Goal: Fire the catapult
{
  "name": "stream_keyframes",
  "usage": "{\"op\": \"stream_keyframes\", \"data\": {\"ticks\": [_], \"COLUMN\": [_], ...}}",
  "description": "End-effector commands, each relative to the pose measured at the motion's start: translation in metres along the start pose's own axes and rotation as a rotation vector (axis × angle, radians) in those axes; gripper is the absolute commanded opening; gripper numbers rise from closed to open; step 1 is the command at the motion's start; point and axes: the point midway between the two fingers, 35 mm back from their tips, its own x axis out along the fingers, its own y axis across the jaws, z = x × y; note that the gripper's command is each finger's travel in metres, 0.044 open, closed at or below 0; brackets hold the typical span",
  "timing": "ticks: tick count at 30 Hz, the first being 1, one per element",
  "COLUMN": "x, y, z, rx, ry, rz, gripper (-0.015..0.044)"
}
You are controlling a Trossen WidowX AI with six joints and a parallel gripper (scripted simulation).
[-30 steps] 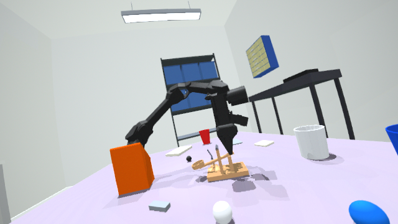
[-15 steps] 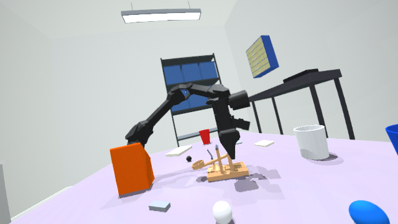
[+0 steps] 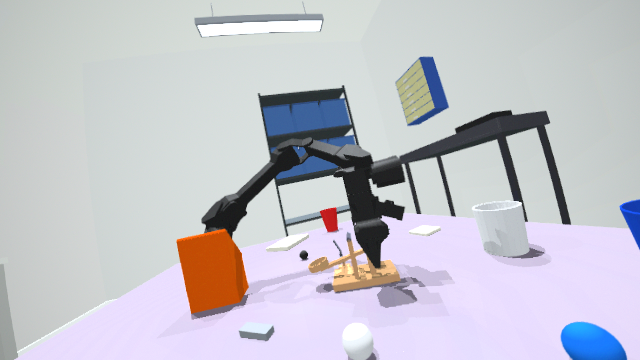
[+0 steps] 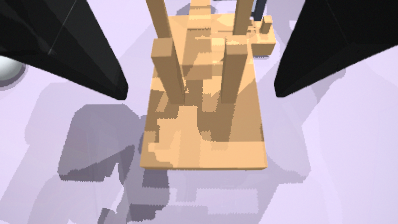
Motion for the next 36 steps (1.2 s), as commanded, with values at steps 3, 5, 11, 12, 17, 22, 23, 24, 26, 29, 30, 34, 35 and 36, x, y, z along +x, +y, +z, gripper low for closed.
{"op": "stream_keyframes", "data": {"ticks": [3,5,11,12,17,22,23,24,26,29,30,34,35,36], "x": [0.010,0.010,0.007,0.007,0.007,0.007,0.004,-0.004,-0.032,-0.043,-0.043,-0.039,-0.038,-0.036], "y": [0.001,0.001,0.000,0.000,0.000,0.000,0.000,0.000,0.000,0.000,0.000,0.001,0.001,0.001], "z": [-0.002,-0.002,-0.001,-0.001,-0.001,-0.001,-0.001,0.000,0.000,-0.001,-0.001,0.001,0.001,0.001], "rx": [0.005,0.005,0.000,0.000,0.000,0.000,0.000,0.000,0.001,0.001,0.001,0.002,0.002,0.002], "ry": [0.005,0.005,0.003,0.003,0.003,0.003,0.002,0.002,0.002,0.002,0.002,0.003,0.003,0.003], "rz": [0.005,0.005,0.001,0.001,0.001,0.001,0.001,0.000,0.000,0.001,0.001,0.002,0.002,0.002], "gripper": [0.0440,0.0440,0.0282,0.0256,0.0145,0.0111,0.0085,0.0059,0.0006,0.0000,0.0000,0.0000,0.0000,0.0000]}}
